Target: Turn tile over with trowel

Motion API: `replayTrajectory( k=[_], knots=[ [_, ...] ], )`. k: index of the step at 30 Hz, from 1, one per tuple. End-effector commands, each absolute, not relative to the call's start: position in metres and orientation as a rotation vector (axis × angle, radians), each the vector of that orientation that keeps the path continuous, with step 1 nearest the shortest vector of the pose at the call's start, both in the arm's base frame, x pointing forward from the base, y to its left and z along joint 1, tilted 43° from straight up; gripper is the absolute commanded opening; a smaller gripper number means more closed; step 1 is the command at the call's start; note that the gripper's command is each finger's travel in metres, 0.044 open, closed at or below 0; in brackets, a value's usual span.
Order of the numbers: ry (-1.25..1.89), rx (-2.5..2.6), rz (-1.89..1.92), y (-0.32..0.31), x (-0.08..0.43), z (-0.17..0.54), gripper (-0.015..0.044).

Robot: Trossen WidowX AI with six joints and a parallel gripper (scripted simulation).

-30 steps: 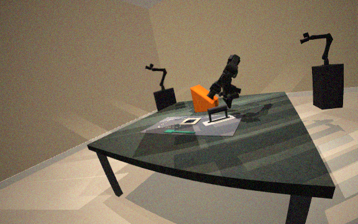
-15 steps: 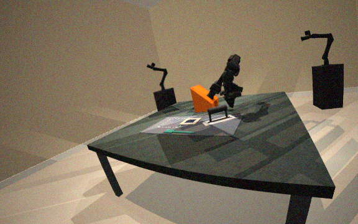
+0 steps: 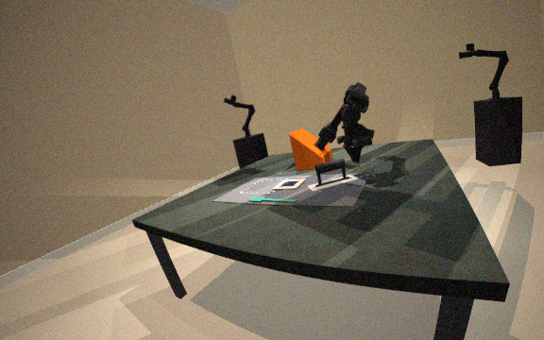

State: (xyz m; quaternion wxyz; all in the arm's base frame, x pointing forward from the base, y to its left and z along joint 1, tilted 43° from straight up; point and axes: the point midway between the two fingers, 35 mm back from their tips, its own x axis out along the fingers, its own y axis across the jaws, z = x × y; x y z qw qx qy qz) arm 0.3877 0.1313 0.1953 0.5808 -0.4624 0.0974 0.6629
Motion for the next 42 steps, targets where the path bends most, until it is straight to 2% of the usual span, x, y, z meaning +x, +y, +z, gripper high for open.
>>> replayTrajectory(
  k=[1, 34, 38, 42],
  knots=[
    [0.234, -1.074, 1.554, 0.1347, 0.3971, 0.1989, 0.01],
    [0.223, -1.084, 1.547, 0.135, 0.4025, 0.2065, 0.01],
    [0.223, -1.084, 1.547, 0.135, 0.4025, 0.2065, 0.0],
    [0.223, -1.084, 1.547, 0.135, 0.4025, 0.2065, 0.0]
  ],
)
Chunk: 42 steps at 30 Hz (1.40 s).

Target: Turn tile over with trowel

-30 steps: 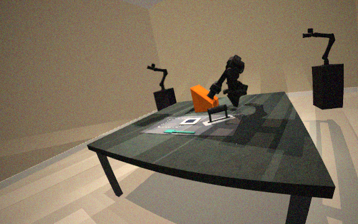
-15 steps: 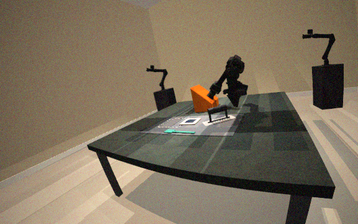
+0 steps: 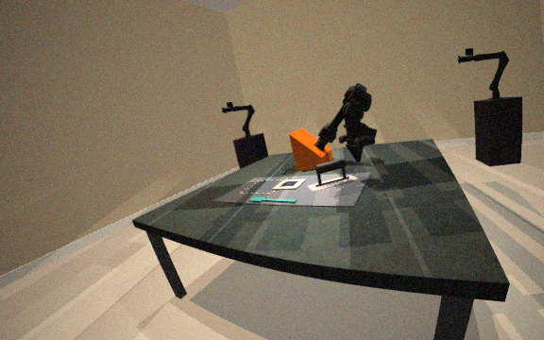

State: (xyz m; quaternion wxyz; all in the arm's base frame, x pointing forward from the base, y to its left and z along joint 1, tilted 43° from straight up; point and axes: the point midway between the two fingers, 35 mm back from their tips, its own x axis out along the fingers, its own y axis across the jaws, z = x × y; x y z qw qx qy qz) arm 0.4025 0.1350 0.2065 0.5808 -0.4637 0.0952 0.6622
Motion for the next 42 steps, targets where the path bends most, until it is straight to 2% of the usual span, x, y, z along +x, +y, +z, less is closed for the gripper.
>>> replayTrajectory(
  k=[1, 10, 20, 21, 42],
  knots=[
    [0.223, -1.084, 1.547, 0.135, 0.403, 0.206, 0.0],
    [0.223, -1.084, 1.547, 0.135, 0.403, 0.206, 0.0],
    [0.314, -0.989, 1.514, 0.131, 0.402, 0.204, 0.0258],
    [0.34, -0.962, 1.504, 0.129, 0.402, 0.203, 0.027],
    [0.827, -0.382, 1.229, 0.104, 0.397, 0.187, 0.027]
  ],
)
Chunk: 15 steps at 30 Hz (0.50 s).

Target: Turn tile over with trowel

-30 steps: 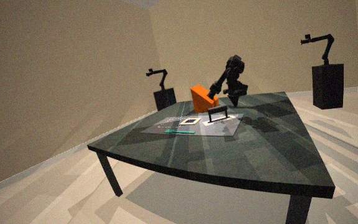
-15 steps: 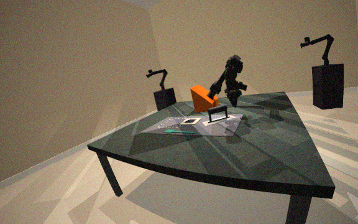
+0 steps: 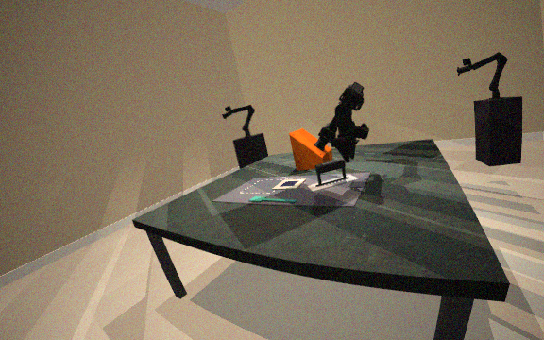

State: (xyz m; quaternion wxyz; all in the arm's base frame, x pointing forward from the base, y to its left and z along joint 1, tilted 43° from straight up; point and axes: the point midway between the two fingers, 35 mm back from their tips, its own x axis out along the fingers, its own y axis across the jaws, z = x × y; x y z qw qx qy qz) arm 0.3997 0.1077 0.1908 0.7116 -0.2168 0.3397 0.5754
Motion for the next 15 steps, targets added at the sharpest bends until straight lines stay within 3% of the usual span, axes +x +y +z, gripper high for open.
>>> replayTrajectory(
  k=[1, 15],
  knots=[
    [0.847, -0.354, 1.213, 0.103, 0.397, 0.186, 0.027],
    [1.111, 0.04, 0.966, 0.086, 0.392, 0.175, 0.027]
  ],
)
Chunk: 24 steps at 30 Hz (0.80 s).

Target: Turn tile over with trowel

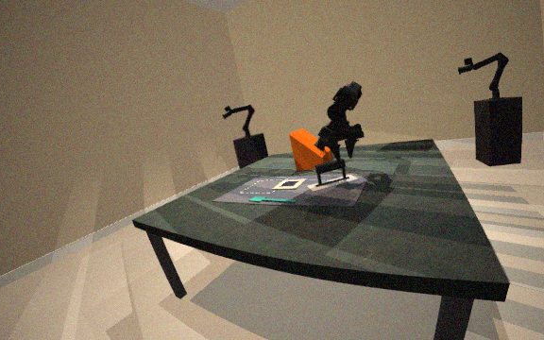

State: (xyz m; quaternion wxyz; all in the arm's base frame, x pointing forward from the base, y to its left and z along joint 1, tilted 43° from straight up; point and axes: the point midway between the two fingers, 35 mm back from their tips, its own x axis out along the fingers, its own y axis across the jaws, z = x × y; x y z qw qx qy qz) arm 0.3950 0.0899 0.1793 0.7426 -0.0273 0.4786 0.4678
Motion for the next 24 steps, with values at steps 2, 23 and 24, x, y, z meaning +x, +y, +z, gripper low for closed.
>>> replayTrajectory(
  k=[2, 23, 24],
  knots=[
    [1.144, 0.096, 0.927, 0.084, 0.391, 0.174, 0.027],
    [1.439, 0.686, 0.469, 0.061, 0.382, 0.159, 0.027],
    [1.45, 0.713, 0.445, 0.06, 0.382, 0.158, 0.027]
  ],
)
